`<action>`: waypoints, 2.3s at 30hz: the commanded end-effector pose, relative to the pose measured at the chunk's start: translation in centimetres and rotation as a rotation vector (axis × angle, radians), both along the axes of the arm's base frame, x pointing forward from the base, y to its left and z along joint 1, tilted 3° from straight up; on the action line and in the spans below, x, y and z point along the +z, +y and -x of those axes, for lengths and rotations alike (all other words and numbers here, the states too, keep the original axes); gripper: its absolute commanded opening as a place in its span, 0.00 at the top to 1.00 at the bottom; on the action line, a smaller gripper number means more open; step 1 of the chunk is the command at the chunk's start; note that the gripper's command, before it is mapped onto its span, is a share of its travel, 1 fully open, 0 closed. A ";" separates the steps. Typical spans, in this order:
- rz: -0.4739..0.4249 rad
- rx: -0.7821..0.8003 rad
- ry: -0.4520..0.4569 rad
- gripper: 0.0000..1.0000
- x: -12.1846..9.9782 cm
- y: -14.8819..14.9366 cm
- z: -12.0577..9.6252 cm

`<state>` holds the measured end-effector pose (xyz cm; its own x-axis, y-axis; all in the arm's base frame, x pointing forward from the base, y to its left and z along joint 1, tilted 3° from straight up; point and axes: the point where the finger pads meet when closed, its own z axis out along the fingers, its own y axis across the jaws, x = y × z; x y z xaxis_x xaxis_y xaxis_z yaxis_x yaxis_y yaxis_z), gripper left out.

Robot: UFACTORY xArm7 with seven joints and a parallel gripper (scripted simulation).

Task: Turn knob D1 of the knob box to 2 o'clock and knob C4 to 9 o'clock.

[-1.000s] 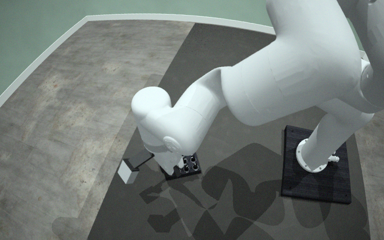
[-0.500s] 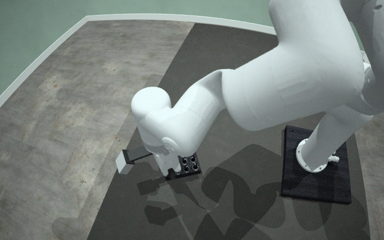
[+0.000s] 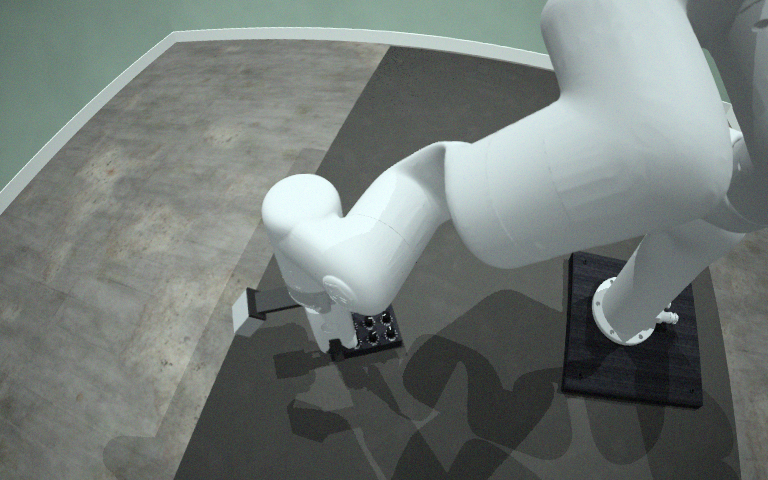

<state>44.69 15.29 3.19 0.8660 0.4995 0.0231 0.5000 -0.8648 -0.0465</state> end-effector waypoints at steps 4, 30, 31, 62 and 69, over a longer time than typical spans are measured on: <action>-0.001 -0.045 -0.001 0.92 0.1 0.0 -0.1; -0.001 -0.060 0.000 0.81 0.1 0.0 -0.1; -0.001 -0.060 0.000 0.81 0.1 0.0 -0.1; -0.001 -0.060 0.000 0.81 1.7 -0.1 -0.2; -0.001 -0.060 0.000 0.81 3.4 -0.2 -0.2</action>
<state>44.74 15.14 5.70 0.8945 0.4467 0.0206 0.4471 -0.8932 -0.0480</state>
